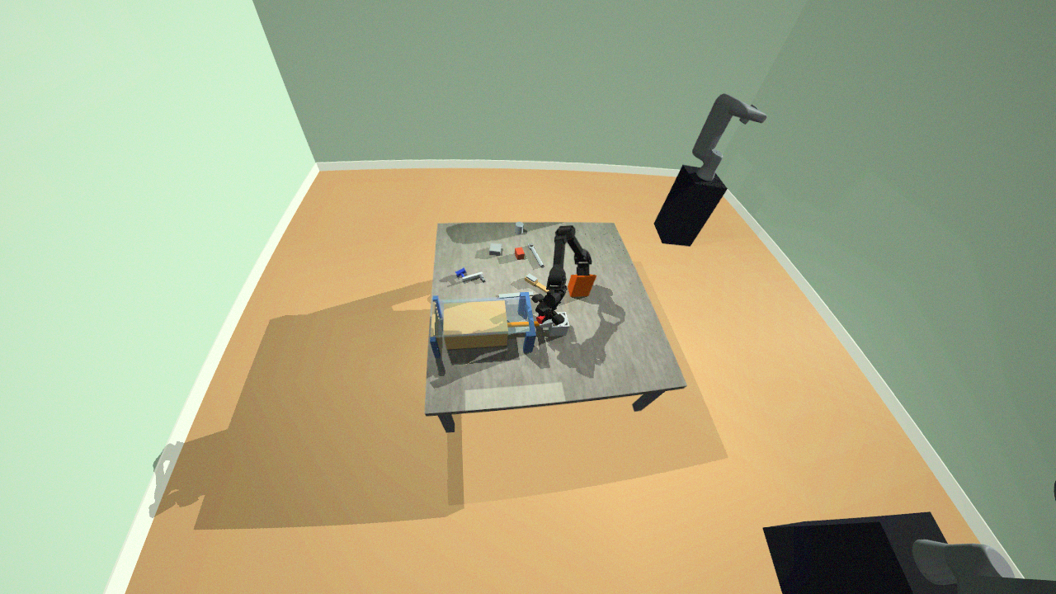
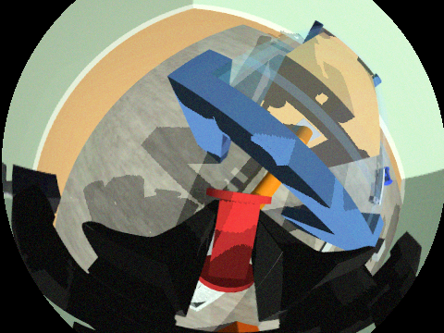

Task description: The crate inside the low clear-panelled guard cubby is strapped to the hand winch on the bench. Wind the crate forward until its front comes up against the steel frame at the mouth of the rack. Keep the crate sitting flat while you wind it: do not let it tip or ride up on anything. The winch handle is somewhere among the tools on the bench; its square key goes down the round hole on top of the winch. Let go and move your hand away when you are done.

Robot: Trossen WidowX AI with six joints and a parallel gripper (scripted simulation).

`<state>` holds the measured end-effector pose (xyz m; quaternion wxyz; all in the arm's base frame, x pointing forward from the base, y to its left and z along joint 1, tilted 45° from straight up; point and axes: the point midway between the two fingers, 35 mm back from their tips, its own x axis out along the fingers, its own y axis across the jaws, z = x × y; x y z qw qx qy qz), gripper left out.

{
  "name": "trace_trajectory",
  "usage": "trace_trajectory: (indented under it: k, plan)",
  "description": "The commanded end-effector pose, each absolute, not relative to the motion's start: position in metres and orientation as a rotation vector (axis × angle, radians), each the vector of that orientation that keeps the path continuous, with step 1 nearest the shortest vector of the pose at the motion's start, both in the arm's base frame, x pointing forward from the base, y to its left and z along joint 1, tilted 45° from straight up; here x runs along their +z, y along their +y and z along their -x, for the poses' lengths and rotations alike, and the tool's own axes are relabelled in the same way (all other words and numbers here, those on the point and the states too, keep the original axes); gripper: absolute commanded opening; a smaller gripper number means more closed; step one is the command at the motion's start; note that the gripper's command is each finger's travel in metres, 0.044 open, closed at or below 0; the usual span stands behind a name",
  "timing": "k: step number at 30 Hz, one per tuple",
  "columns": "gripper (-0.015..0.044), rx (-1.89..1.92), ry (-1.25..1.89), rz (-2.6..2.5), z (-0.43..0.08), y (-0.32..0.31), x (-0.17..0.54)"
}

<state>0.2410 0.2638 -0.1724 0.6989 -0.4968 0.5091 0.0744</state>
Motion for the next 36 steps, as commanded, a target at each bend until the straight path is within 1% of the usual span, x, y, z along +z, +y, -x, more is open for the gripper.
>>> trace_trajectory:
  k: [1, 36]
  plan:
    - [0.0000, 0.193, 1.150, 1.089, -0.232, 0.274, -0.185]
    - [0.0000, 0.195, 1.150, 1.087, -0.206, 0.293, -0.206]
